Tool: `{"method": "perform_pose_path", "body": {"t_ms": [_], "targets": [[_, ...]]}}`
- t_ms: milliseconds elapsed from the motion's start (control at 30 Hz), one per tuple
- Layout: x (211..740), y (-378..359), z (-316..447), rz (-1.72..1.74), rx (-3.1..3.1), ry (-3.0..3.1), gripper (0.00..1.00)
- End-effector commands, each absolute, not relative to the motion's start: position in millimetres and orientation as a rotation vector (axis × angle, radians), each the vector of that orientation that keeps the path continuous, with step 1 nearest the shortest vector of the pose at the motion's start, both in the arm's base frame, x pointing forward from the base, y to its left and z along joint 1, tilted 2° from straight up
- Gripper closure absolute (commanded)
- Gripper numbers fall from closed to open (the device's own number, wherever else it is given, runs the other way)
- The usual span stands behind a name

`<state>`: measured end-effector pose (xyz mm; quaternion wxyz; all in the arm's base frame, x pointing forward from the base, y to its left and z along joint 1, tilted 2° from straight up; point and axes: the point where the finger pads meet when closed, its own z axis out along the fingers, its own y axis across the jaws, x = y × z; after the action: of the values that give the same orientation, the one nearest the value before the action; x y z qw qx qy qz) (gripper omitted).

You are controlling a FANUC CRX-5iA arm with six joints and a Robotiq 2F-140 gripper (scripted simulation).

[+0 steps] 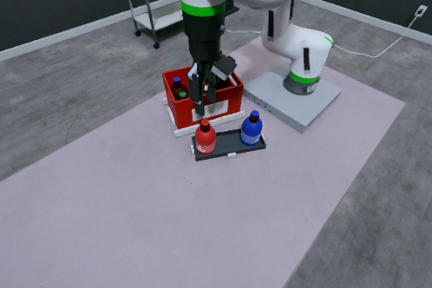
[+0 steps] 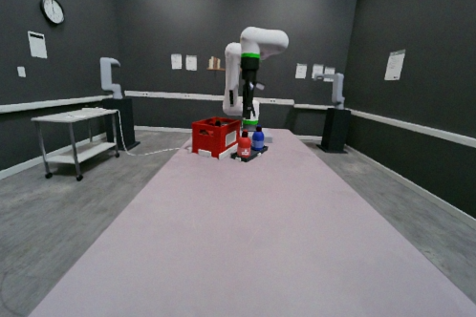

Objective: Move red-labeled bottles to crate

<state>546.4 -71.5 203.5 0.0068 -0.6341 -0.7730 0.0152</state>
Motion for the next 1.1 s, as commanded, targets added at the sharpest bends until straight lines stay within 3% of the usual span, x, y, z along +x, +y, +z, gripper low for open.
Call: {"method": "perform_pose_path", "body": {"t_ms": [0, 1067], "targets": [[546.8, -71.6, 204.5, 0.046, -1.985, -2.420, 0.56], [547.0, -72.2, 188.2, 0.046, -1.985, -2.419, 0.56]]}}
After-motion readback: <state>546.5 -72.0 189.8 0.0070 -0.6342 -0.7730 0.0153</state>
